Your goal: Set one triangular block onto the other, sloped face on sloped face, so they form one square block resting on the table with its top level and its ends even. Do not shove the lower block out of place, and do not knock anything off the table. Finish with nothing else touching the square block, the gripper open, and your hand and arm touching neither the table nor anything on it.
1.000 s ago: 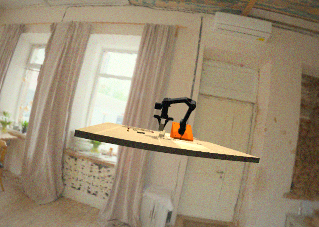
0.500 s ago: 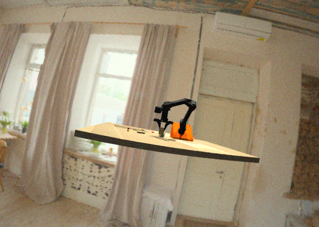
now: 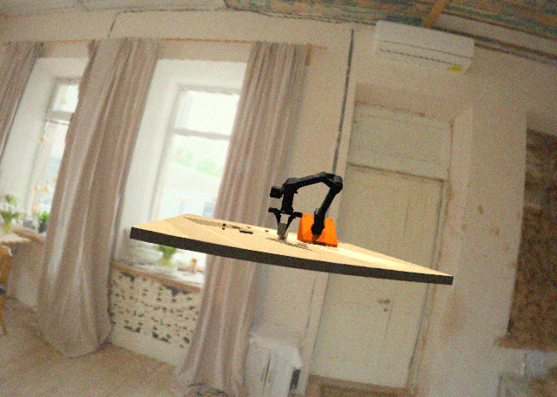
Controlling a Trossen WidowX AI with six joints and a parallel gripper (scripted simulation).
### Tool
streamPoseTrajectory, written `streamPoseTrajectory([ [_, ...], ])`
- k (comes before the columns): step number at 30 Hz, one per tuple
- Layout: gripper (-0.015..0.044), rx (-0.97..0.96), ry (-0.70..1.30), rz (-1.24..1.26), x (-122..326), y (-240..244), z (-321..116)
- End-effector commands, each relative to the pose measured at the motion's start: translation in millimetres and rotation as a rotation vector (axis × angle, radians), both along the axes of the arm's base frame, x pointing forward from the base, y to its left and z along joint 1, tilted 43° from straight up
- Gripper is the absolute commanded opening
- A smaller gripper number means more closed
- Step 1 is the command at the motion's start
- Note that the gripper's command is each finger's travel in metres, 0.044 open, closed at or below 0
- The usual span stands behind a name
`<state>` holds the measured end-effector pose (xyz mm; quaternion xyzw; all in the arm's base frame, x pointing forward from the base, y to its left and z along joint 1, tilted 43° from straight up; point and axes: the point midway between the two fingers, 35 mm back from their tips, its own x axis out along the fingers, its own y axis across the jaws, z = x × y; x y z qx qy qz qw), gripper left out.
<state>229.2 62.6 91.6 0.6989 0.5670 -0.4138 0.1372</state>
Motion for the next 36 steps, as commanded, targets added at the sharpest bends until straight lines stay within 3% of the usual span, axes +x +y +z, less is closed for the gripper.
streamPoseTrajectory([
  [1, 0.0, 0.007, 0.002, -0.007, 0.4, 0.9, 0.5],
  [36, 0.0, 0.009, 0.003, -0.007, -2.2, 8.7, -16.8],
])
